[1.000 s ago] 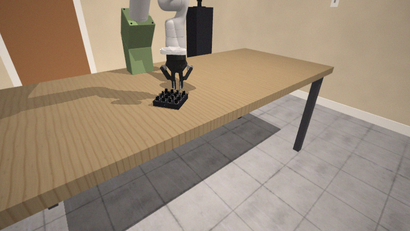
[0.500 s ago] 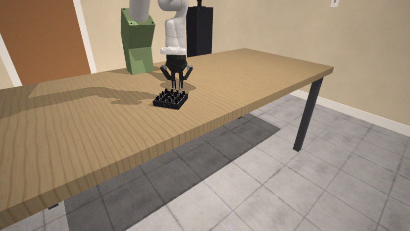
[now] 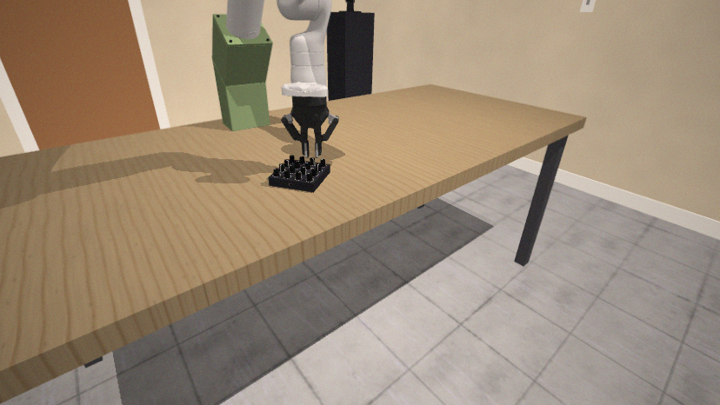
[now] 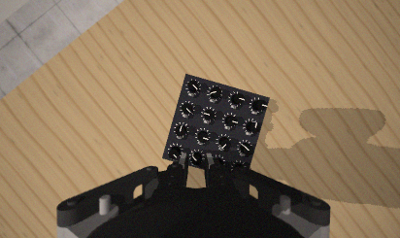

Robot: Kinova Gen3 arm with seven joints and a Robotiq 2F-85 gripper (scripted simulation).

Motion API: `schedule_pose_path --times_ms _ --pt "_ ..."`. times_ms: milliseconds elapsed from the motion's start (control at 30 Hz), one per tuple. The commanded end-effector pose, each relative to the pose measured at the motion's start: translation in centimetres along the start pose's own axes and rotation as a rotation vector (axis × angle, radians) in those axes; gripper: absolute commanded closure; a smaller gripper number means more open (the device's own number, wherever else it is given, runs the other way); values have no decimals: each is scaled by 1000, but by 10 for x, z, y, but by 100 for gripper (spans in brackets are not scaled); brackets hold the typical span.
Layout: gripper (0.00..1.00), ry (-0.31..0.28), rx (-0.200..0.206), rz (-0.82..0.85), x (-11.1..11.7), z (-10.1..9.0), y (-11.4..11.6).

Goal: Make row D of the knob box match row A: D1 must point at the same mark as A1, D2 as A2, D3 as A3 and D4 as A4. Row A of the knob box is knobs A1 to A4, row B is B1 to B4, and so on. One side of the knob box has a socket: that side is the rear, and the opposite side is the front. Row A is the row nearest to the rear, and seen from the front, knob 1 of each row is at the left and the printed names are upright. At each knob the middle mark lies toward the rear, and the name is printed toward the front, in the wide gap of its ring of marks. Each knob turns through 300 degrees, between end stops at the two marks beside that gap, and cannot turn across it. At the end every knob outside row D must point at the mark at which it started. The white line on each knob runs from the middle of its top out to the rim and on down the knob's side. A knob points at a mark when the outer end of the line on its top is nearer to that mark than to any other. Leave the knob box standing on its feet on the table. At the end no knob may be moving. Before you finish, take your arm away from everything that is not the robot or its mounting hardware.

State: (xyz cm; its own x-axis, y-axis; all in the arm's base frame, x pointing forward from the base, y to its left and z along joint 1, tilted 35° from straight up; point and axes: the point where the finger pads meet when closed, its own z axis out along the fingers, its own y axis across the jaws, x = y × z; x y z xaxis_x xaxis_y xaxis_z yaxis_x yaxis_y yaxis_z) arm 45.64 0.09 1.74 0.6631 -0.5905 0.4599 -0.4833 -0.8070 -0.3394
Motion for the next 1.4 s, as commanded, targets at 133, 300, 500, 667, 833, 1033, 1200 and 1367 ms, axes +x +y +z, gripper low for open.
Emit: schedule_pose_path --times_ms 133,300,500,667,833,1033,1200,1367 --pt "81 0 0 0 0 5 0" --pt "81 0 0 0 0 7 0" --pt "81 0 0 0 0 11 0" --pt "81 0 0 0 0 12 0" --pt "81 0 0 0 0 12 0" --pt "81 0 0 0 0 12 0" --pt "81 0 0 0 0 12 0" --pt "81 0 0 0 0 12 0"
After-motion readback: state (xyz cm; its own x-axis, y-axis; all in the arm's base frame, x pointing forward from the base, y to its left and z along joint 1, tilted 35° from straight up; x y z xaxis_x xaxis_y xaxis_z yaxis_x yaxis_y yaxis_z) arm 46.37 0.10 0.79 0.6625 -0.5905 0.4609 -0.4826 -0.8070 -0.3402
